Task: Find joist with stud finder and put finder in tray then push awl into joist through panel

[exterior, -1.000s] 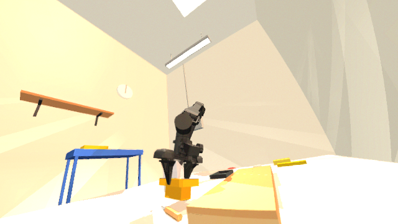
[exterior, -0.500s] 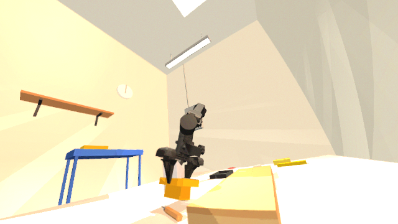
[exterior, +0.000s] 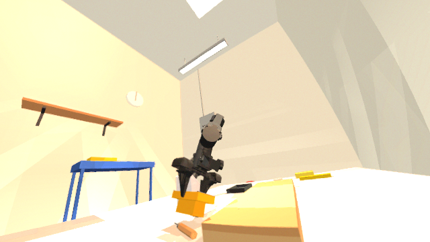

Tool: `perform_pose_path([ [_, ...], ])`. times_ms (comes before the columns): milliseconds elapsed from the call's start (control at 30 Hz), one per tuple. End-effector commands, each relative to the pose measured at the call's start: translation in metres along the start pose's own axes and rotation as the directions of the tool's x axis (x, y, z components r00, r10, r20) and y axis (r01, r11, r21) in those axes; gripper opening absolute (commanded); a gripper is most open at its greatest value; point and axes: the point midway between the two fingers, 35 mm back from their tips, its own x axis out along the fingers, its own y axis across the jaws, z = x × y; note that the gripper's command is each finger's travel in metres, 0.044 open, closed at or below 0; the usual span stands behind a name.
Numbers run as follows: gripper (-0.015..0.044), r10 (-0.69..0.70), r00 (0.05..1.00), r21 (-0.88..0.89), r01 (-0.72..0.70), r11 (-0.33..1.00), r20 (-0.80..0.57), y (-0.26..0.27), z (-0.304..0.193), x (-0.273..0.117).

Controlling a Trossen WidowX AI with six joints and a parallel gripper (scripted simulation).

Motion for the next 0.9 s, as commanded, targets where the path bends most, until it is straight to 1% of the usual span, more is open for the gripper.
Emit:
perform_pose_path([
  [0, 0.0, -0.04, 0.999, 0.006, 0.039, 0.999, 0.006, -0.0007, 0.0009, -0.0026],
  [567, 0.0, -0.171, 0.985, 0.022, 0.17, 0.985, 0.019, 0.0034, 0.0012, -0.0036],
  [867, 0.0, -0.217, 0.976, 0.025, 0.216, 0.976, 0.01, 0.0048, 0.001, -0.0022],
])
